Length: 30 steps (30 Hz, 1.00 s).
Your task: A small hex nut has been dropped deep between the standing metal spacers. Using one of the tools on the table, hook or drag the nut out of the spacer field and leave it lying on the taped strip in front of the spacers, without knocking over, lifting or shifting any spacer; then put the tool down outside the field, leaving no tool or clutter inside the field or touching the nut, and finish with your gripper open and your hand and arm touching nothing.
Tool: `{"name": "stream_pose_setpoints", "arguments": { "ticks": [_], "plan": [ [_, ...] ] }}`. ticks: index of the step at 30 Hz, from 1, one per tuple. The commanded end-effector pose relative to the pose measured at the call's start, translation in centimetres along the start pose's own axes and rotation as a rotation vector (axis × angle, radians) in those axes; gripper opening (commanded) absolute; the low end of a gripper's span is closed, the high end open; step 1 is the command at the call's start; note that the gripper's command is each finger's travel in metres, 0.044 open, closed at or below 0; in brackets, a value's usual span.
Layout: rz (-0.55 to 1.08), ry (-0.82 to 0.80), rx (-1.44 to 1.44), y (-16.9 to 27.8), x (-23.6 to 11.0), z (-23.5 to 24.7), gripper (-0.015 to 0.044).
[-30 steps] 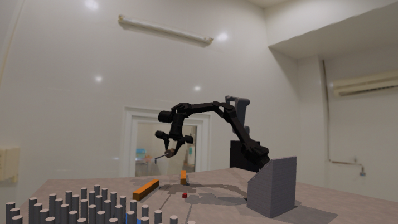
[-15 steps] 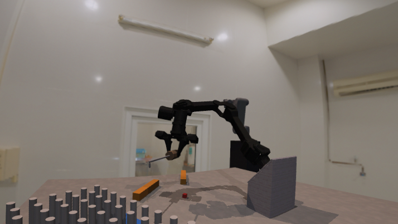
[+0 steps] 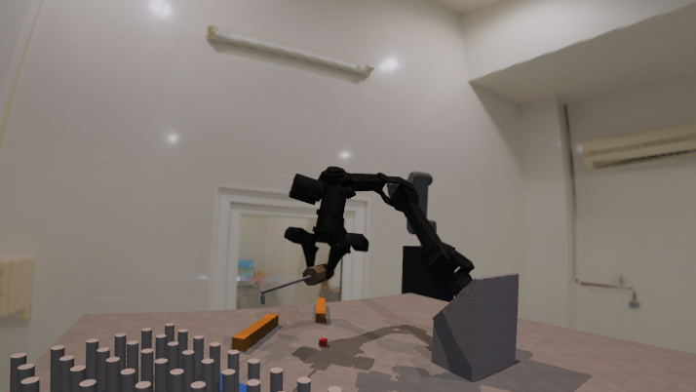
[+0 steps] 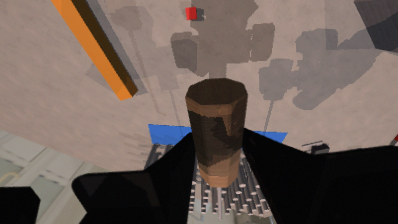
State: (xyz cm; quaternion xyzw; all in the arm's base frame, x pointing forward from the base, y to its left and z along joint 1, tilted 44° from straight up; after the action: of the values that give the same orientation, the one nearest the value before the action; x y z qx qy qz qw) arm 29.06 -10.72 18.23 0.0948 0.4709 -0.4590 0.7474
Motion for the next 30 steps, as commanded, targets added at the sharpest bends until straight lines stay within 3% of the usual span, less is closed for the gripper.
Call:
{"name": "stream_pose_setpoints", "arguments": {
  "ticks": [1, 15, 20, 30],
  "plan": [
    [-0.005, -0.017, 0.03, 1.0, 0.1, -1.6, 0.0],
    [-0.008, -0.111, 0.133, 3.6, 0.4, -8.3, 0.0],
    [-0.007, -0.115, 0.138, 3.7, 0.7, -8.6, 0.0],
    [-0.002, -0.098, 0.141, 3.6, 6.1, -8.6, 0.0]
  ]
}}
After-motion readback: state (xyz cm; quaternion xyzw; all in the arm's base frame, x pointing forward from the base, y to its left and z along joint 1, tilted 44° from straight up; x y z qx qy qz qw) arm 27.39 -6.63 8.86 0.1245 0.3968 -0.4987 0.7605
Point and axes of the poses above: the point midway between the two fingers, 35 mm back from their tips, its own x axis out along the fingers, its own z axis across the jaws, y = z × x, the point moved 1 cm from there along -x, back along the fingers, and after that the axes turned 3 degrees about -x, right-handed, at the moved point
